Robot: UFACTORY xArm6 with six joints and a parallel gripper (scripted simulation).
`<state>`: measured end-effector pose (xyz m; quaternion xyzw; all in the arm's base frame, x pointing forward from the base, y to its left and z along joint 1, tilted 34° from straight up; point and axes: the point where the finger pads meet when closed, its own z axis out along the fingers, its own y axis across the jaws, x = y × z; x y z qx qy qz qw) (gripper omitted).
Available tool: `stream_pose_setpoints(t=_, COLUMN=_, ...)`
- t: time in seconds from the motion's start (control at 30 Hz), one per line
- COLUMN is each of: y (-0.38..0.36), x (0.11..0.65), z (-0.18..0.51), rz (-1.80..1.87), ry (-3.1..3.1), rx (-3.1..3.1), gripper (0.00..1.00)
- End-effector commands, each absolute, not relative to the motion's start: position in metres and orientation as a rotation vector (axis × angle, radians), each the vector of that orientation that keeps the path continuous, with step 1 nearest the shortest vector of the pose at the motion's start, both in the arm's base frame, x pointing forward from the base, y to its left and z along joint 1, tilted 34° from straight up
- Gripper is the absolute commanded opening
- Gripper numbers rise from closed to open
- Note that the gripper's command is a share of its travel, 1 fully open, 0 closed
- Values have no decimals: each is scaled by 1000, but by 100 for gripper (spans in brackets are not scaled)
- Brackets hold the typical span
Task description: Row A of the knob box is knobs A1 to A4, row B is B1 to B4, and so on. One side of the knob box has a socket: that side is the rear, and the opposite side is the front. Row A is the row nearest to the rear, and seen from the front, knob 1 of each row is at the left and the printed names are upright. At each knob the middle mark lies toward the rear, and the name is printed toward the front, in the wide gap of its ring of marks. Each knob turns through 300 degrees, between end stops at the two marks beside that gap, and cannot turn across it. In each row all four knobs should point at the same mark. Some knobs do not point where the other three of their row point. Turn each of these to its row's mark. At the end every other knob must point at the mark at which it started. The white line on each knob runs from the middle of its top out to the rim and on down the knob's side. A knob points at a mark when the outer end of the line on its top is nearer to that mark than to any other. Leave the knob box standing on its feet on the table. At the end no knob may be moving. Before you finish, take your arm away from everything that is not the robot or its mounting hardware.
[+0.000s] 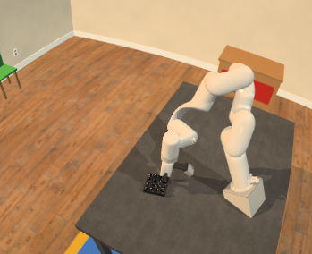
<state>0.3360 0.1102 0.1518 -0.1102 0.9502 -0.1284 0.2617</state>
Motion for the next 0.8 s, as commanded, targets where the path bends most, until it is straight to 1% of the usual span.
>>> stream_pose_setpoints(t=0.0, y=111, x=337, z=153, rz=-346, ry=2569, rx=-298, gripper=19)
stream_pose_setpoints(t=0.7, y=111, x=337, z=153, rz=-346, ry=2569, rx=-298, gripper=19)
stream_pose_setpoints(t=0.73, y=111, x=337, z=153, rz=-346, ry=2569, rx=-298, gripper=8)
stream_pose_setpoints(t=0.77, y=111, x=337, z=153, rz=-346, ry=2569, rx=-298, gripper=8)
